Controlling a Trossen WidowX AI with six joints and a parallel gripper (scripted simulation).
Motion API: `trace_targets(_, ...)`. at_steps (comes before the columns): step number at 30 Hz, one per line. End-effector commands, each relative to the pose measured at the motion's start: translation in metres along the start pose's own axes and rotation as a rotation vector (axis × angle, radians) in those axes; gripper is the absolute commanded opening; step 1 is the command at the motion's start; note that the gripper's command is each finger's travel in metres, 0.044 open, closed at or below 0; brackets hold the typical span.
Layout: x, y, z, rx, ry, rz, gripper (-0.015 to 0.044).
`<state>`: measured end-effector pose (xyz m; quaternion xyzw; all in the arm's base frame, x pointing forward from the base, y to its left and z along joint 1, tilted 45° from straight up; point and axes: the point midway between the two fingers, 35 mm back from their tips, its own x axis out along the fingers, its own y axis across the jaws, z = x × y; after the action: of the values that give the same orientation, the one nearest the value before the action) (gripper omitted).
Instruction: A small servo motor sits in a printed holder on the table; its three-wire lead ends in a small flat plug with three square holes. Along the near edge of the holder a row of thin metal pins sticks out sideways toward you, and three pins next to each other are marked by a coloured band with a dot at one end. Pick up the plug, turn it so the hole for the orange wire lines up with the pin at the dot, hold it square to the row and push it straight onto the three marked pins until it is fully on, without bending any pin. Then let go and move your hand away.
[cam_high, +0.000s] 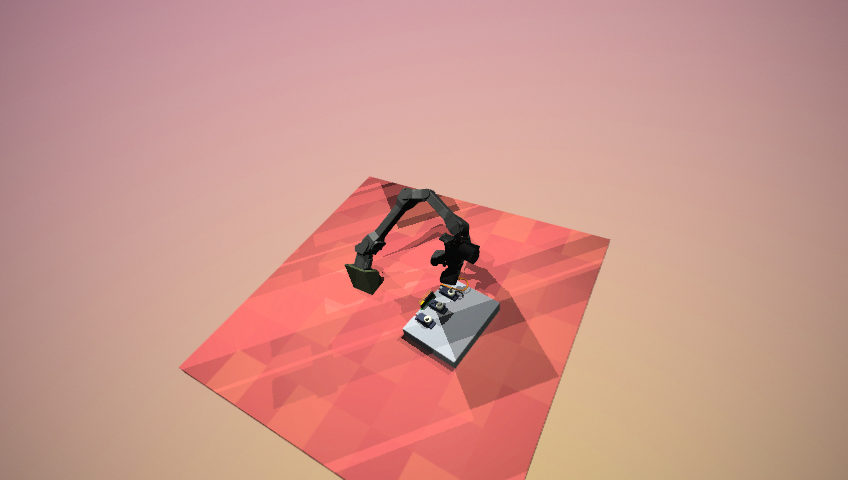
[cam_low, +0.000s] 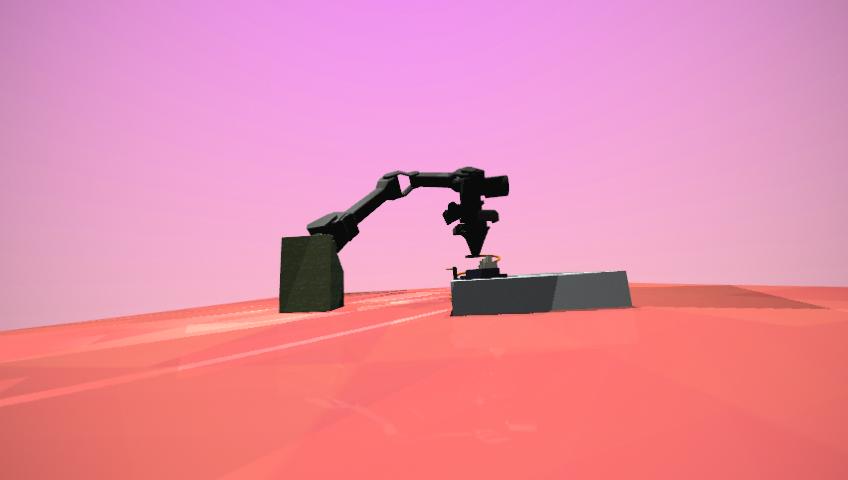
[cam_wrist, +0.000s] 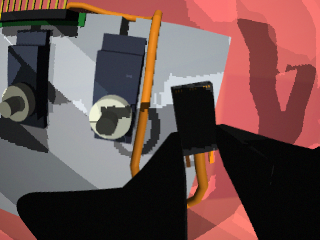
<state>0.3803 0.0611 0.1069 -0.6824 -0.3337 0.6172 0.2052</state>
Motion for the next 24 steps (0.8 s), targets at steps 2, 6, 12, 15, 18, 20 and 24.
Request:
trace_targets(2, -0.005, 0.003, 0.003, -0.072, 0.001, 0.005, 0.0000)
trace_targets(6, -0.006, 0.010, 0.009, -0.185, 0.000, 0.009, 0.0000)
trace_targets(12, -0.008, 0.021, 0.018, -0.357, -0.002, 0.014, 0.0000)
trace_targets(15, -0.009, 0.026, 0.023, -0.443, -0.003, 0.016, 0.0000)
trace_targets(18, -0.010, 0.030, 0.028, -0.530, -0.004, 0.018, 0.0000)
trace_targets(20, -0.010, 0.034, 0.031, -0.587, -0.005, 0.019, 0.0000)
trace_targets(24, -0.011, 0.040, 0.038, -0.702, -0.008, 0.021, 0.0000)
